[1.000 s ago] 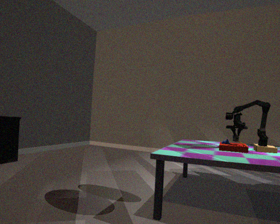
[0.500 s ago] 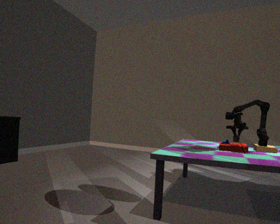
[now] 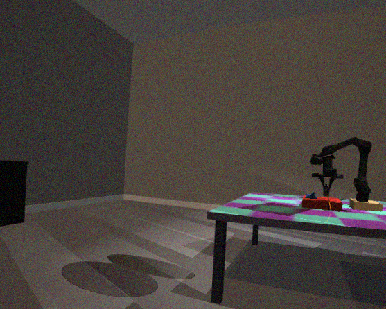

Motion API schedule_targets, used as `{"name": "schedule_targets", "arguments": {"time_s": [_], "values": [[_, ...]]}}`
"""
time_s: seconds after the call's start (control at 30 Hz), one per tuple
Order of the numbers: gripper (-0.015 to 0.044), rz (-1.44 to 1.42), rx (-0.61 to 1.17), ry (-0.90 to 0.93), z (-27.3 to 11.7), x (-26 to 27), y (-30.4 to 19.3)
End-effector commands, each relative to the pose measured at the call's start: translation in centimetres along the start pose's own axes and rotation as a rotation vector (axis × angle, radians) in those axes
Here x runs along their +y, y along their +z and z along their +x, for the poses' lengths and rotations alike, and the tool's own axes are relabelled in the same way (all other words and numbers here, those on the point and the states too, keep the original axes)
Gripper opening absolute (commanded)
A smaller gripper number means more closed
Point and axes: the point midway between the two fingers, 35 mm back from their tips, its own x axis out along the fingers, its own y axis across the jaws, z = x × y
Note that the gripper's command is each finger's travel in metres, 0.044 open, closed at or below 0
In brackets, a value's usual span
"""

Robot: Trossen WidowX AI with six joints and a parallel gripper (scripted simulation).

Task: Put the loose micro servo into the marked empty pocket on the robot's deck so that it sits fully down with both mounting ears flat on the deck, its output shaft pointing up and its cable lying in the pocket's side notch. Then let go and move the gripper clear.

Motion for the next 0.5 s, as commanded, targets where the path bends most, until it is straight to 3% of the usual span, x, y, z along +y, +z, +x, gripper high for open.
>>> {"name": "schedule_targets", "arguments": {"time_s": [0.0, 0.47], "values": [[0.0, 0.139, -0.002, -0.001, -0.02, -0.03, 0.06], [0.0, 0.62, -0.002, 0.0, -0.02, -0.03, 0.05]]}}
